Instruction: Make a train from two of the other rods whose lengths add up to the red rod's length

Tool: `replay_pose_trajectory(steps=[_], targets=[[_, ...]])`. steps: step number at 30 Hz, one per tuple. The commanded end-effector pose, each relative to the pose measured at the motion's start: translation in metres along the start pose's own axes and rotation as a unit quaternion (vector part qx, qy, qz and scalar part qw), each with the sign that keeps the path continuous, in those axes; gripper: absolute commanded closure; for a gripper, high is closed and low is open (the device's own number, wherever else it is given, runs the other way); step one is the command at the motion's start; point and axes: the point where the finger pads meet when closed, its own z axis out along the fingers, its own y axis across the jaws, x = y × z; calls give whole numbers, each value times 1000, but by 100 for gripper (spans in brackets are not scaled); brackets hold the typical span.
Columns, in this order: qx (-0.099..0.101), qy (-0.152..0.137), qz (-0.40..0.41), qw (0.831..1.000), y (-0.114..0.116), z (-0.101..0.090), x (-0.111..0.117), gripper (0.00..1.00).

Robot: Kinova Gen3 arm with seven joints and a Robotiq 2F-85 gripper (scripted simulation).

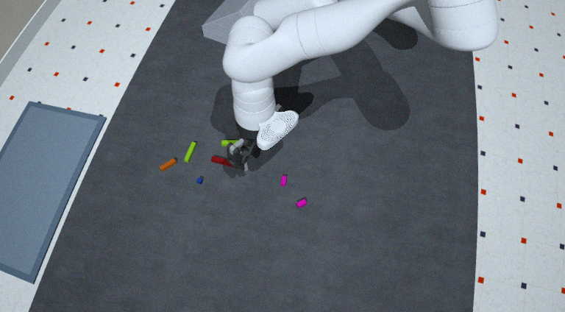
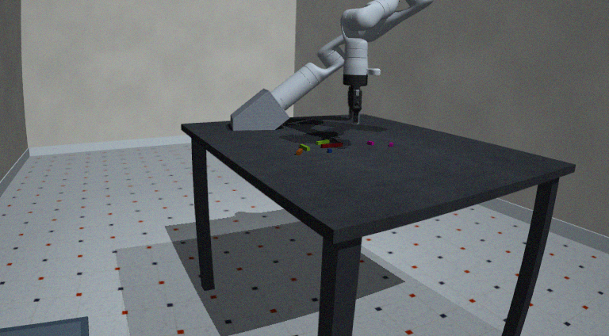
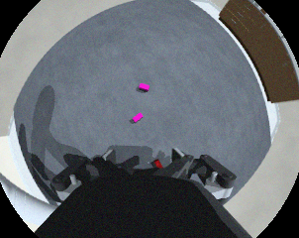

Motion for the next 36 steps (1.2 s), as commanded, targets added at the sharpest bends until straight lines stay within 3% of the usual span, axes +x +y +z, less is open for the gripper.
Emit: replay_pose_trajectory(steps=[1, 9, 17, 19, 26, 34, 36], targets=[[-3, -2, -32, 999, 1, -3, 1, 0], [-2, -1, -137, 991, 0, -3, 7, 0], [0, 0, -282, 960, -2, -4, 15, 0], [0, 0, -282, 960, -2, -4, 15, 0], [0, 1, -416, 909, -4, -5, 22, 0], [0, 0, -563, 826, -6, -6, 31, 0], [0, 0, -563, 826, -6, -6, 31, 0]])
